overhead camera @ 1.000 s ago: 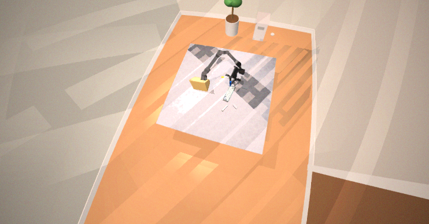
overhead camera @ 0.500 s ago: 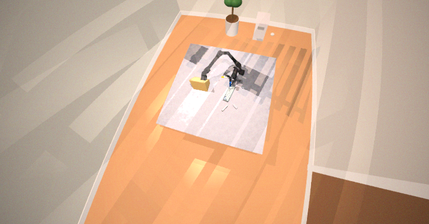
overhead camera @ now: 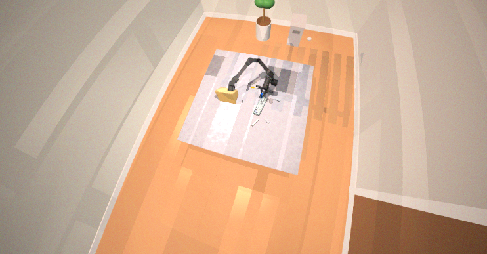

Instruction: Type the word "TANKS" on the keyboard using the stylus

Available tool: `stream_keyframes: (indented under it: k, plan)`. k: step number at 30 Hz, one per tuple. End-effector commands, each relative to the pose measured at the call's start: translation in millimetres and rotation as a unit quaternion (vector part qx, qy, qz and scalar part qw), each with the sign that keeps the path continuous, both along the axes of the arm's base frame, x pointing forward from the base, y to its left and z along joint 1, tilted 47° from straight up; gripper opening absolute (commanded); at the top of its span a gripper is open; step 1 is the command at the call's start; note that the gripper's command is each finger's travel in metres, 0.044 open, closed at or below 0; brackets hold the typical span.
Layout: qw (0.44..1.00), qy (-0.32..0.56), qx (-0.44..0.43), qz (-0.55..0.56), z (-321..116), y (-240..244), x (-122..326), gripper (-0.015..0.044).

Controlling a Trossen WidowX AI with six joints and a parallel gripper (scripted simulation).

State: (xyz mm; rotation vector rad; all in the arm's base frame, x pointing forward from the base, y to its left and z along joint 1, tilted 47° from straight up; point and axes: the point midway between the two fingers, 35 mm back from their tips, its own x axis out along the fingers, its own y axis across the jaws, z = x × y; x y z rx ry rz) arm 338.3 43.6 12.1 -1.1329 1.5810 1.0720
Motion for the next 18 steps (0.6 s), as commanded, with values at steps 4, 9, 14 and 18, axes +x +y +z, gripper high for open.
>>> stream_keyframes:
  k: [4,9,14,18]
  plan:
    - [1.0,0.0,0.002,-0.003,-3.3,3.0,0.4,0.0081]
    - [1.0,0.0,0.002,-0.003,-5.0,4.8,0.5,0.0081]
    - [1.0,0.0,0.002,-0.003,-6.2,6.1,0.6,0.0081]
    - [1.0,0.0,0.002,-0.003,-6.7,6.7,0.6,0.0081]
